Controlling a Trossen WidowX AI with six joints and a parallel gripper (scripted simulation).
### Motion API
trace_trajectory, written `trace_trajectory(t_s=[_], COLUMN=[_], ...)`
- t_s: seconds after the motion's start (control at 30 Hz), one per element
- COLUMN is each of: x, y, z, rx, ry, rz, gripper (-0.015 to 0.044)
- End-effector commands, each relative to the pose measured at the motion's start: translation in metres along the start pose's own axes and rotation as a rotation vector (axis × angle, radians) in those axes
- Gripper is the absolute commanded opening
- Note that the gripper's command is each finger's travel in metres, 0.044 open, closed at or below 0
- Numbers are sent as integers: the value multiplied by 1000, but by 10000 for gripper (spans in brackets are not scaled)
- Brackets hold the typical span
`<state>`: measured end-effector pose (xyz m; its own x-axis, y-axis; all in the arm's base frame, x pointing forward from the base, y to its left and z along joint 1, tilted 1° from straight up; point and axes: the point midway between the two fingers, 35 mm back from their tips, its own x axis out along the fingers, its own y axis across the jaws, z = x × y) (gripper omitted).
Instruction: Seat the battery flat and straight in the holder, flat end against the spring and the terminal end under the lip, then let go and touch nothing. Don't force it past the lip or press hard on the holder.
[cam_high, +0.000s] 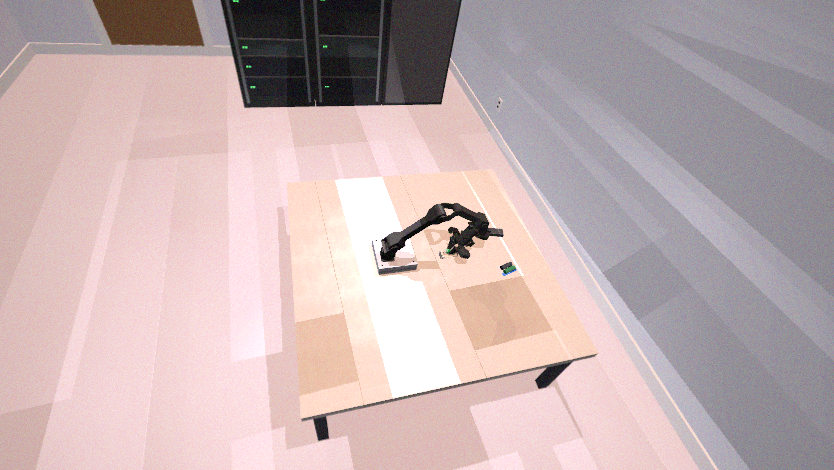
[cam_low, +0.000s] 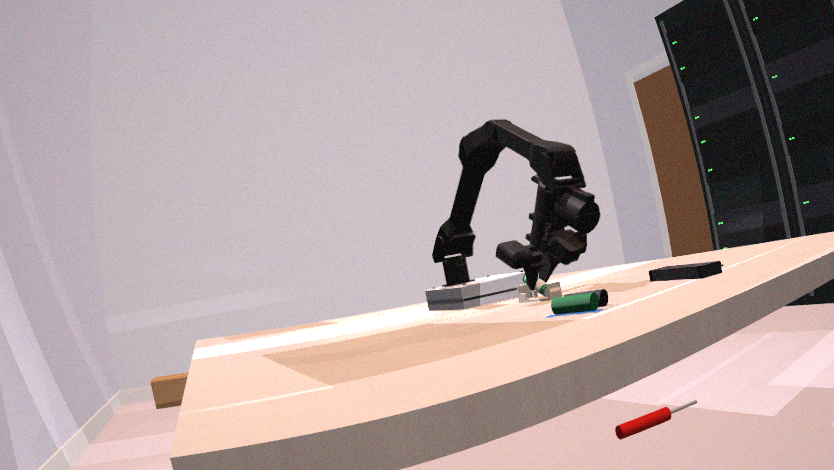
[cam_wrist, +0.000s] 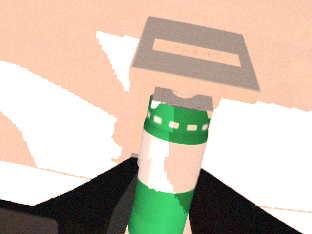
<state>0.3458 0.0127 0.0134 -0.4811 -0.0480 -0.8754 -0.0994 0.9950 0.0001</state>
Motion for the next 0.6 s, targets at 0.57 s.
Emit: trace_trajectory(t_s=[0.57], x=[-5], y=[0], z=[10], rx=[5], ry=[-15], rz=[4], gripper=[75])
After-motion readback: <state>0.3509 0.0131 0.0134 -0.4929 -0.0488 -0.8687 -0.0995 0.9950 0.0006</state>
